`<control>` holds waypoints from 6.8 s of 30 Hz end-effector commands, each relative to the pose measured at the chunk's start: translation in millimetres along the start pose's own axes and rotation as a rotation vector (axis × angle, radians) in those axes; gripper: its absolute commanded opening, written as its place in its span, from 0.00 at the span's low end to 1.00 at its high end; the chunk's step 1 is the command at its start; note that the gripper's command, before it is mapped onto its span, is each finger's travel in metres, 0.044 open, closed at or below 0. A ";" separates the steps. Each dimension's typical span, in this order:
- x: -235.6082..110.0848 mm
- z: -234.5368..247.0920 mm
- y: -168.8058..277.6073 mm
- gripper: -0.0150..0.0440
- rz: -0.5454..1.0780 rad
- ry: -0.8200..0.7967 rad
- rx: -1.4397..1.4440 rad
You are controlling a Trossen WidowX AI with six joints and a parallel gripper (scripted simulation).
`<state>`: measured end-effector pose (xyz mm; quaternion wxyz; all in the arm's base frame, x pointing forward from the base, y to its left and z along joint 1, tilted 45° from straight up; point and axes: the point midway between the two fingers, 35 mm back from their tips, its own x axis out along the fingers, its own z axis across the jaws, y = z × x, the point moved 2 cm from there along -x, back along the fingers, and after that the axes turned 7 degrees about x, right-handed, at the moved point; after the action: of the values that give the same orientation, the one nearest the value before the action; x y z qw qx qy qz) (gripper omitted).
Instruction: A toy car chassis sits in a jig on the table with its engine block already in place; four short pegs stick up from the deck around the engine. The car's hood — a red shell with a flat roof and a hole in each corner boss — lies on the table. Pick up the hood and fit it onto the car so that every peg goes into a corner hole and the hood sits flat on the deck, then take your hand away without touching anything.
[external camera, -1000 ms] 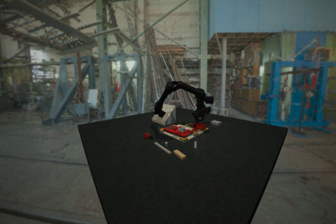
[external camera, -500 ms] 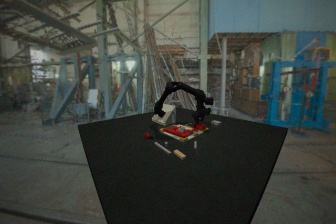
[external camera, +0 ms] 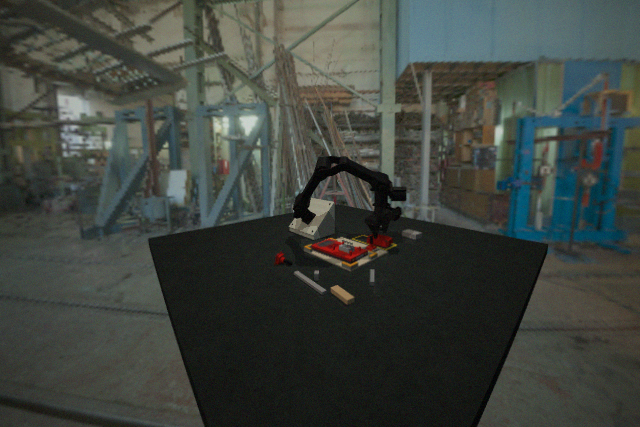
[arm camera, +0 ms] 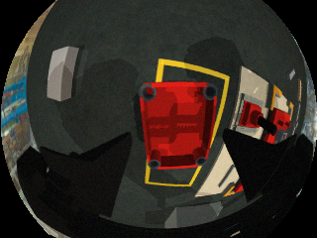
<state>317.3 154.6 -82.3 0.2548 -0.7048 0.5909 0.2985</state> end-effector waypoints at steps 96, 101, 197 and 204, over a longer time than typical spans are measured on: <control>-64.4 0.9 3.0 0.25 0.004 0.004 -0.098; -64.6 1.4 4.6 0.25 0.004 0.004 -0.199; 9.8 5.9 26.3 0.48 0.013 -0.011 -1.567; 9.8 5.9 26.3 0.79 0.013 -0.011 -1.567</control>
<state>291.5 147.3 -94.0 -0.3171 -0.6735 0.2102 0.6338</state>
